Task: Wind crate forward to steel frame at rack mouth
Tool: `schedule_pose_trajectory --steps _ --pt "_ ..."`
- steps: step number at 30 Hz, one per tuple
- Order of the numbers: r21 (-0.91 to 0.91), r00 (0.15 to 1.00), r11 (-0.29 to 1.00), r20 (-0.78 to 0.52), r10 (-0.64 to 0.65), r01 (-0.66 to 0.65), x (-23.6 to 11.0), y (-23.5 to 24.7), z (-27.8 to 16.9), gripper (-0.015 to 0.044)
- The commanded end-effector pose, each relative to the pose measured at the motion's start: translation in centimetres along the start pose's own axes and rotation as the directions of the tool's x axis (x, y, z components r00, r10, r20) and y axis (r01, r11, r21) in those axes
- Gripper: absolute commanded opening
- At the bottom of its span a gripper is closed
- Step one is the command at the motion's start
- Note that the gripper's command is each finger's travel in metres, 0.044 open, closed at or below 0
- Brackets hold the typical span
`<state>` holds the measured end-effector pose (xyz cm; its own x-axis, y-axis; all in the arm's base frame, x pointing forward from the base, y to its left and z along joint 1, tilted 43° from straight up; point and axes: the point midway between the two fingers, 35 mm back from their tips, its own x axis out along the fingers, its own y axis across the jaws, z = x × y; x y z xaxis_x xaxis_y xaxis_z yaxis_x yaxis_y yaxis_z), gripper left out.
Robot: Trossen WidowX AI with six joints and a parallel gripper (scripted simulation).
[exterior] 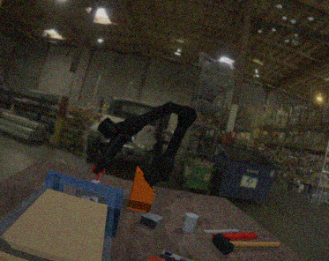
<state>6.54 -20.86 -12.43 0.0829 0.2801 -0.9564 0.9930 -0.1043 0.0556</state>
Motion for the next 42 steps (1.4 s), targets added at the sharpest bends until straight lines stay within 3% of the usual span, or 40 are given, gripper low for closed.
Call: schedule_pose_trajectory --steps 1,42 --pt "-0.002 1.0 1.0 0.007 -0.006 0.006 0.7 -0.1 0.9 0.0" --pt "-0.003 1.0 1.0 0.012 -0.004 0.004 3.7 2.4 7.8 0.0"
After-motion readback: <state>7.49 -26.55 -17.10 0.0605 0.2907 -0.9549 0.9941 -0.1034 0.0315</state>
